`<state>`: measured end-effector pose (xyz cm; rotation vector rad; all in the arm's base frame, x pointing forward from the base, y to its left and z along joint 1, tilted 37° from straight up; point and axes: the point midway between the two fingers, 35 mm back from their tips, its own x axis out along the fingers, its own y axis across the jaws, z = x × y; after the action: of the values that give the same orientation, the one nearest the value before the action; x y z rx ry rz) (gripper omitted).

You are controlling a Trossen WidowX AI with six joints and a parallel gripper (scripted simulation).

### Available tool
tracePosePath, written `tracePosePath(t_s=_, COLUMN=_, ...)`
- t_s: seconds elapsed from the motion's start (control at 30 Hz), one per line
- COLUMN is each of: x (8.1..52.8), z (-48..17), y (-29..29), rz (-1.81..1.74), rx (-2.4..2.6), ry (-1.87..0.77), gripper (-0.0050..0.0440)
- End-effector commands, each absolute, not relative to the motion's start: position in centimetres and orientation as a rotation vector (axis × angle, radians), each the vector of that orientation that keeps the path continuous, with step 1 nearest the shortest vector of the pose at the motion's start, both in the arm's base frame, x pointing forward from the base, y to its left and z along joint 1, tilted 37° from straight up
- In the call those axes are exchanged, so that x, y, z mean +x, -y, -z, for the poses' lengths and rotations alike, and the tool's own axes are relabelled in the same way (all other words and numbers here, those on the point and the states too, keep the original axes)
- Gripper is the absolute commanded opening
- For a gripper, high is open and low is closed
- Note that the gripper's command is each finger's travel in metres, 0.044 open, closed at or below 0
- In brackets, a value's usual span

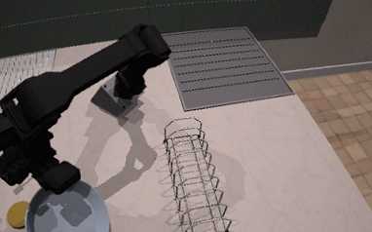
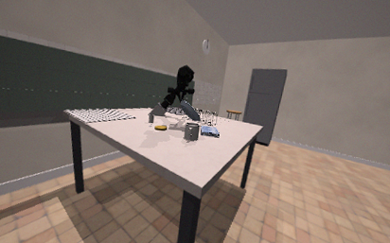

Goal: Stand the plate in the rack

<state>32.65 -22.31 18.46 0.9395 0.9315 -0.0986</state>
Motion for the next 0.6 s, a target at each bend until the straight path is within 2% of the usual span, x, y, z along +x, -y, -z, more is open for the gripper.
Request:
tracePosePath(t_s=0.0, x=32.0, z=-20.2, y=23.2, rz=0.086, rx=0.849, ry=-0.878, gripper=0.0)
tracePosePath(t_s=0.57, x=31.2, z=-21.7, y=23.8, rz=0.047, rx=0.683, ry=-0.836, gripper=0.0)
